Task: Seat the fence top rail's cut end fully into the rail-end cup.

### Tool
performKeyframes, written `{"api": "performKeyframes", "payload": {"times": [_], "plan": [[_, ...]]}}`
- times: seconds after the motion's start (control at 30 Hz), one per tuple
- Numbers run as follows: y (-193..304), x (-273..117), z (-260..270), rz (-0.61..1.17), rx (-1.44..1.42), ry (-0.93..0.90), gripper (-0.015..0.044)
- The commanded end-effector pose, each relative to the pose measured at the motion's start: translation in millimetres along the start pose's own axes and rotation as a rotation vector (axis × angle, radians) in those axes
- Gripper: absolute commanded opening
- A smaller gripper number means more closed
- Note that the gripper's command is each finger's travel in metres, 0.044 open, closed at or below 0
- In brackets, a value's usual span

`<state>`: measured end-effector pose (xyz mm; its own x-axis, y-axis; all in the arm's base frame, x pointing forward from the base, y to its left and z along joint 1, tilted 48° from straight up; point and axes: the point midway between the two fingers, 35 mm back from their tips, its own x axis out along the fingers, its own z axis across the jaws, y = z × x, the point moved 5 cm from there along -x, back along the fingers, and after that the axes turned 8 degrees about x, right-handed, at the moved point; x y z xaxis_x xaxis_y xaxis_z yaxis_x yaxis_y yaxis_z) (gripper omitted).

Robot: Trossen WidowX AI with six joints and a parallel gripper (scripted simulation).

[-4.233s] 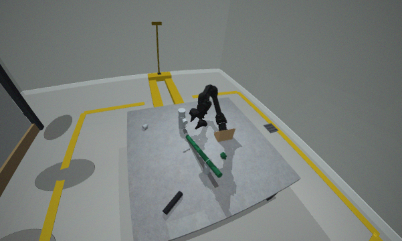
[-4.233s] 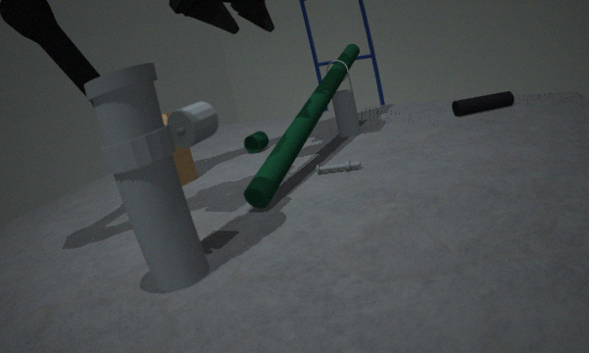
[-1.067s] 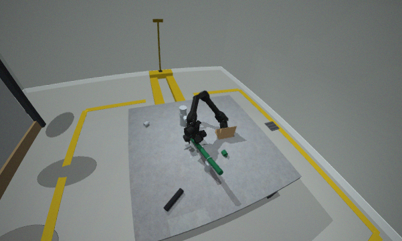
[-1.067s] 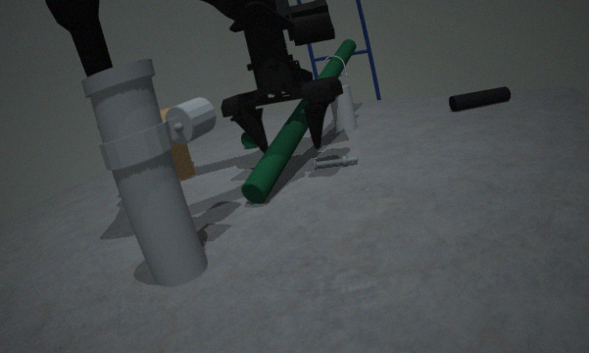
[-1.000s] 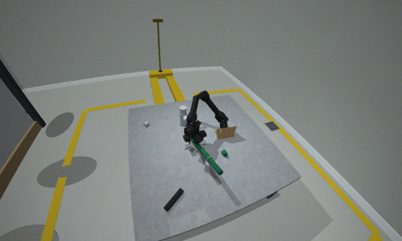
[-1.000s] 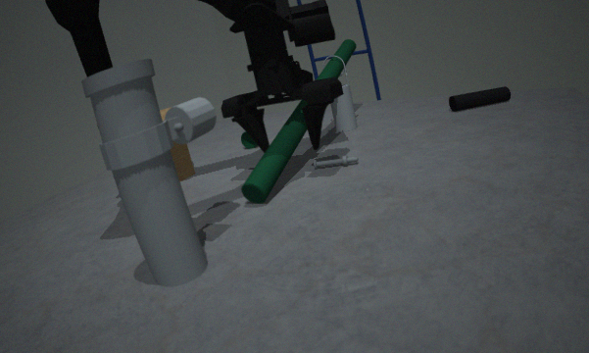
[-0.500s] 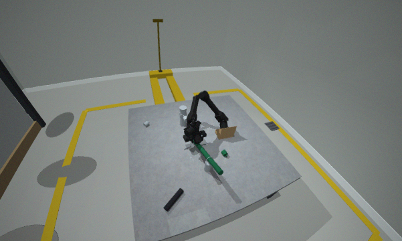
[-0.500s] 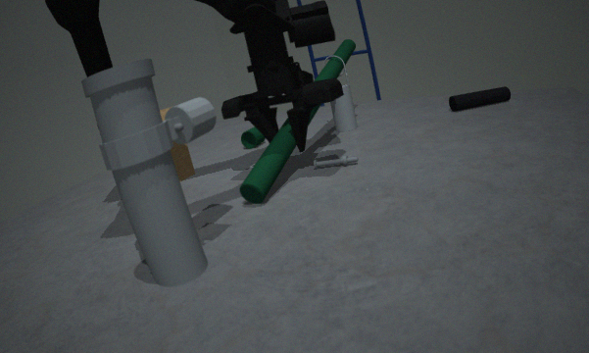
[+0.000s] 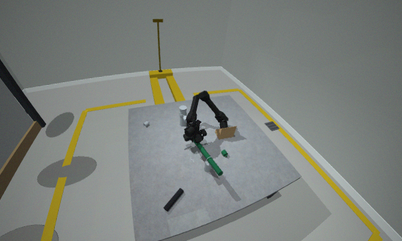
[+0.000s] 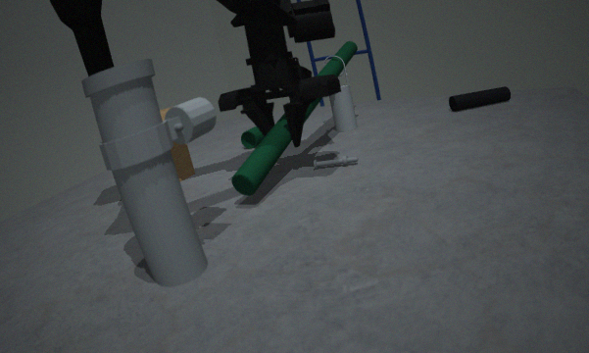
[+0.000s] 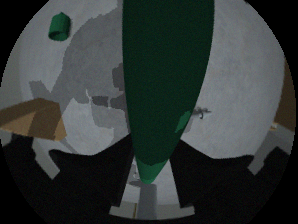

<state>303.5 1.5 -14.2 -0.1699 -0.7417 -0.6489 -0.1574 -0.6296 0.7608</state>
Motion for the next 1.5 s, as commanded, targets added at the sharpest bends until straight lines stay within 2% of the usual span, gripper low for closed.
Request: {"api": "performKeyframes", "payload": {"times": [0.0, 0.5, 1.47], "plan": [[1.4, -15.3, -1.9, 0.052, -0.006, 0.014, 0.0], [13.0, -69.0, -4.3, 0.254, -0.004, 0.06, 0.0], [13.0, -68.7, -4.6, 0.24, -0.004, 0.046, 0.0]]}}
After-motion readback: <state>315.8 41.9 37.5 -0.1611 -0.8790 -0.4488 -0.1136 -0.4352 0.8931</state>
